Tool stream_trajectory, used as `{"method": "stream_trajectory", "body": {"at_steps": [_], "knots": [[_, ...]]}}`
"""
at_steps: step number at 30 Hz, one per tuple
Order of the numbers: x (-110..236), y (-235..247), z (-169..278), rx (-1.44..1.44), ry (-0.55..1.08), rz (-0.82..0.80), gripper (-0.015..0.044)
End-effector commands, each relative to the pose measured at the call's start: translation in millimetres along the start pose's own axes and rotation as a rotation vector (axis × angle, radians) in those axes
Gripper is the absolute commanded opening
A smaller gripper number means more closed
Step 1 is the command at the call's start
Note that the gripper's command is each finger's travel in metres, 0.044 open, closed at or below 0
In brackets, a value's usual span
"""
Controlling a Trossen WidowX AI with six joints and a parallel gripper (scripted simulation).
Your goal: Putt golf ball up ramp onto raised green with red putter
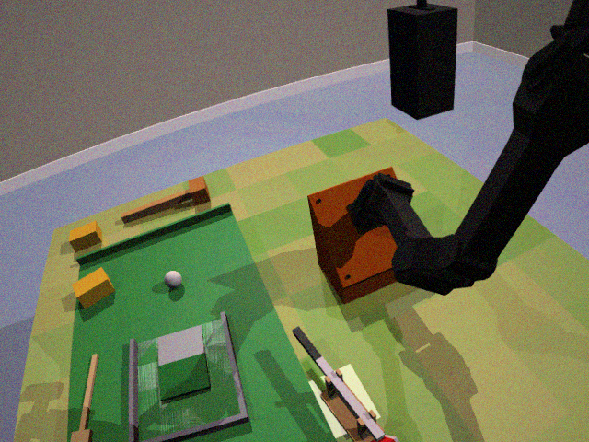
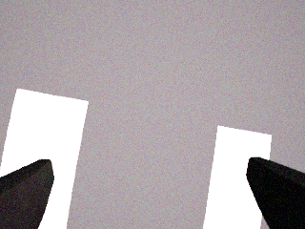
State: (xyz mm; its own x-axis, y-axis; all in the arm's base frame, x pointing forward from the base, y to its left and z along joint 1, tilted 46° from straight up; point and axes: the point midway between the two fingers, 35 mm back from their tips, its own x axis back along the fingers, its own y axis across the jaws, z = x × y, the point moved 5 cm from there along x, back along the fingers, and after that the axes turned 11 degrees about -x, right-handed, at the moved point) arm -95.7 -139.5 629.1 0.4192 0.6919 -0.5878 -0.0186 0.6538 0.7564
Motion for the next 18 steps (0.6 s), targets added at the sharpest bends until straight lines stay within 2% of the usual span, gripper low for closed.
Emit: {"method": "stream_trajectory", "body": {"at_steps": [1,5,10,18], "knots": [[-0.6,-2.1,0.3,0.005,0.004,0.008,0.0426],[-10.4,-43.7,10.0,0.112,0.104,0.150,0.0440],[-13.0,-105.8,35.9,0.276,0.312,0.324,0.0440],[16.0,-199.2,93.9,0.538,0.761,0.488,0.0440]]}}
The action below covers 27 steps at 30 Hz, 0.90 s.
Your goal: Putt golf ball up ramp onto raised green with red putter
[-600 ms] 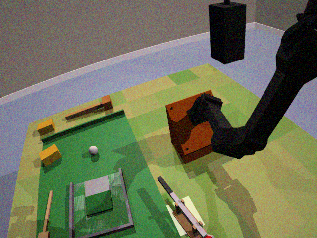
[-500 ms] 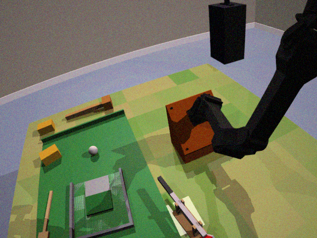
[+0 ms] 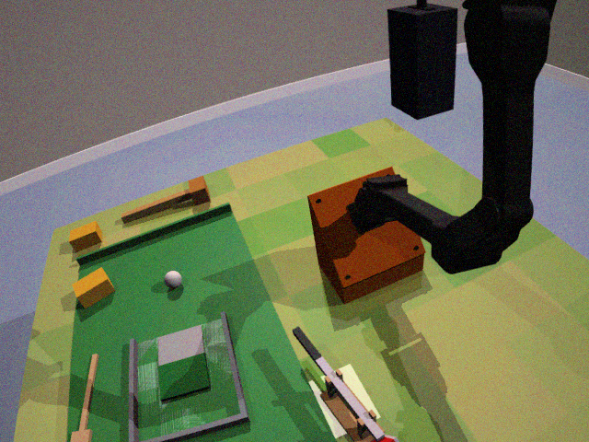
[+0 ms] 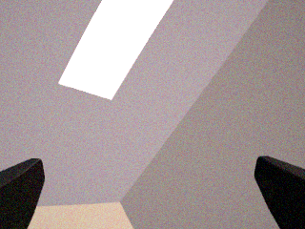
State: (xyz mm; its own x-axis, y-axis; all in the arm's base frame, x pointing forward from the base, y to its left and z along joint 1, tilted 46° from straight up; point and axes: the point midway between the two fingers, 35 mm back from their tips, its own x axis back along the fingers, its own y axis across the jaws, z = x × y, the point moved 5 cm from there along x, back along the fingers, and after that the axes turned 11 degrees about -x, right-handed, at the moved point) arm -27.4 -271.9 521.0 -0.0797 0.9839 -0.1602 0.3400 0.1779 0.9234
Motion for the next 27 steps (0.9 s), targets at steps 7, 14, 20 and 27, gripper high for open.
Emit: {"method": "stream_trajectory", "body": {"at_steps": [7,14,20,27], "knots": [[-20.0,-42.3,115.1,0.301,0.508,0.021,0.0440],[-12.4,-65.9,186.4,0.521,0.809,-0.066,0.0440],[20.3,-89.8,267.1,0.761,1.155,-0.273,0.0440],[88.3,-112.1,343.0,0.966,1.510,-0.651,0.0440]]}}
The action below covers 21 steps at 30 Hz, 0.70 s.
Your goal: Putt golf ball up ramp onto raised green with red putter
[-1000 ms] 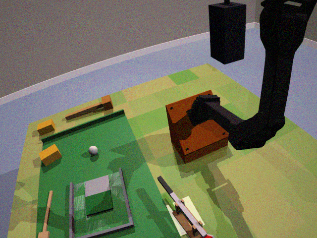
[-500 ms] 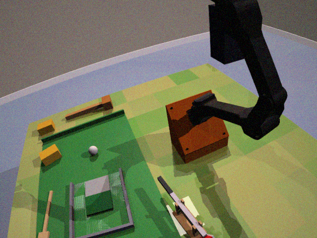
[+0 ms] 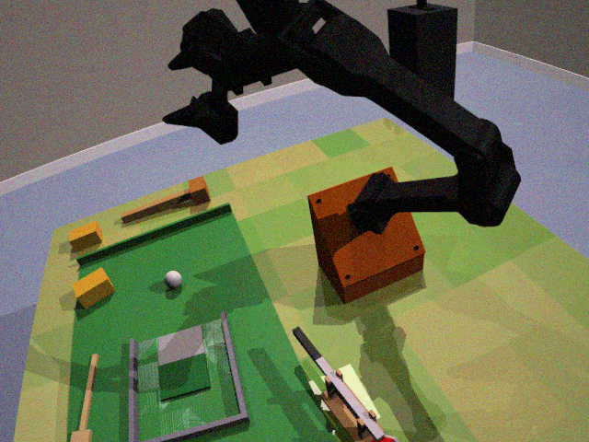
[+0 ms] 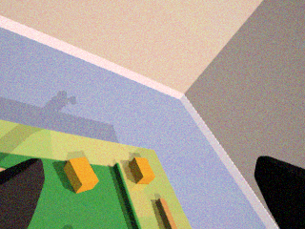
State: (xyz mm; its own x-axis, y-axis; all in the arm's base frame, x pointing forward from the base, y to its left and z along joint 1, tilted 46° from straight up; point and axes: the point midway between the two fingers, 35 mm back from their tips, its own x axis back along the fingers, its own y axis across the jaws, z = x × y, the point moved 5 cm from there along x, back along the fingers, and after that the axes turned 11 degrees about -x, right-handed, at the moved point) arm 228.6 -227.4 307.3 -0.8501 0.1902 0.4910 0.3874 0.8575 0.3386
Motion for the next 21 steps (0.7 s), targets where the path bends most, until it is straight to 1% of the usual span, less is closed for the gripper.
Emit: {"method": "stream_trajectory", "body": {"at_steps": [1,6,11,16,21], "knots": [[-30.1,34.1,34.8,0.200,0.136,-0.178,0.0440],[-54.6,81.4,84.6,0.458,0.269,-0.437,0.0440],[-62.6,128.2,140.5,0.707,0.357,-0.736,0.0440],[-54.2,168.1,198.2,0.925,0.396,-1.058,0.0440],[-30.4,199.3,259.3,1.111,0.381,-1.429,0.0440]]}}
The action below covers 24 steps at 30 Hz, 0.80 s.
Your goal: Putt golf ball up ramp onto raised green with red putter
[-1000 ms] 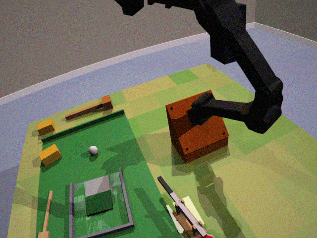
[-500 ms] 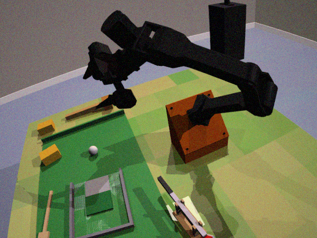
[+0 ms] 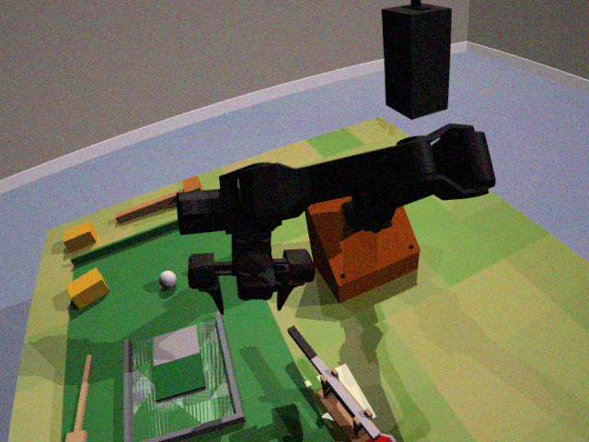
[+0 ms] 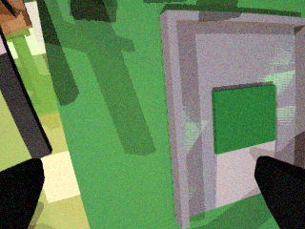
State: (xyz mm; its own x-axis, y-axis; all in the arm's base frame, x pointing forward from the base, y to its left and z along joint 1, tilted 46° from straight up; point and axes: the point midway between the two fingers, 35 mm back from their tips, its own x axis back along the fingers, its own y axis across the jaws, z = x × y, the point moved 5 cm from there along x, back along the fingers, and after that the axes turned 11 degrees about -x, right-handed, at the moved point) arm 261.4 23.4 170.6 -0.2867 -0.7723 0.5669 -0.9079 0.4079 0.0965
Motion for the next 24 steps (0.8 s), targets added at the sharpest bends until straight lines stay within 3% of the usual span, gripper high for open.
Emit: {"method": "stream_trajectory", "body": {"at_steps": [1,4,24], "knots": [[-42.3,44.9,4.5,0.219,-0.042,-0.259,0.0440],[-53.3,61.0,6.1,0.290,-0.066,-0.340,0.0440],[-78.3,60.3,15.5,0.291,-0.066,-0.340,0.0440]]}}
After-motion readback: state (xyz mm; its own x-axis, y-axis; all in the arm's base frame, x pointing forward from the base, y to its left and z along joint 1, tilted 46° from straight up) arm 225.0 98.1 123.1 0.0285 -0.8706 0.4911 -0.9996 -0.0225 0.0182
